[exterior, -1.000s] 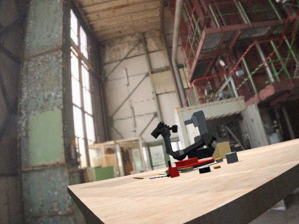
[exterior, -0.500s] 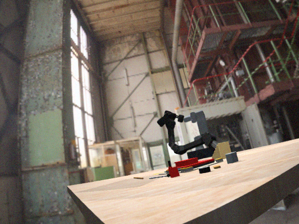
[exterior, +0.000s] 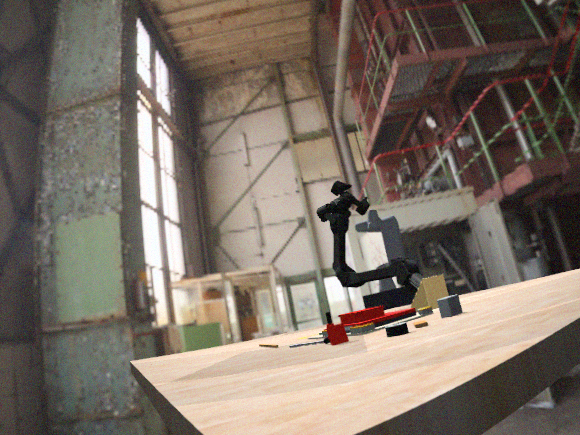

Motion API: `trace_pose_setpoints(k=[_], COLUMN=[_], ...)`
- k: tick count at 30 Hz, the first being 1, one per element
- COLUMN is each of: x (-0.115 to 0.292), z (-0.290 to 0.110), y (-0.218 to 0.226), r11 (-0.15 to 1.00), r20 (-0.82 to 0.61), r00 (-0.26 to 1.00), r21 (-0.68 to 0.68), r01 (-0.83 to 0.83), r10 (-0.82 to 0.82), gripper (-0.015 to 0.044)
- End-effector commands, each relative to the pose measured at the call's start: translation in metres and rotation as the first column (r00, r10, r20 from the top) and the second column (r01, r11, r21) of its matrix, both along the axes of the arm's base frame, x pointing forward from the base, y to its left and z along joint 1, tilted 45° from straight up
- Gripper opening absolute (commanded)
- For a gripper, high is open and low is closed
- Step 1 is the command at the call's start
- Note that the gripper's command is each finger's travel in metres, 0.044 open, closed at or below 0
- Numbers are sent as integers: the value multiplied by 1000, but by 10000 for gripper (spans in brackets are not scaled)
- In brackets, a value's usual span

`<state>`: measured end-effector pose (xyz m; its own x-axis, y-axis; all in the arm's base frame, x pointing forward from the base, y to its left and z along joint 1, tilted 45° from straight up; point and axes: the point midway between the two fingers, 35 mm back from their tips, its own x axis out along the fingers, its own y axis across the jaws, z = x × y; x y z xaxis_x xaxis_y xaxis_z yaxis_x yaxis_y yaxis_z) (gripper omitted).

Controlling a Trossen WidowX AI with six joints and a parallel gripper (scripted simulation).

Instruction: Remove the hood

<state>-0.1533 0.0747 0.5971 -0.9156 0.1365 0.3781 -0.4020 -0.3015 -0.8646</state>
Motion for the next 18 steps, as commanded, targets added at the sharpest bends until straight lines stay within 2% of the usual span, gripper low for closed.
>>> trace_pose_setpoints(k=[1, 9, 18], x=[0, 14, 48], z=[-6, -26, -63], y=[39, 119, 205], r11=[988, 890, 682], r20=[-17, -40, -21], r00=[998, 972, 899], r21=[-138, -413, -660], r01=[63, 194, 316], r10=[-66, -231, -437], gripper=[440, 440, 440])
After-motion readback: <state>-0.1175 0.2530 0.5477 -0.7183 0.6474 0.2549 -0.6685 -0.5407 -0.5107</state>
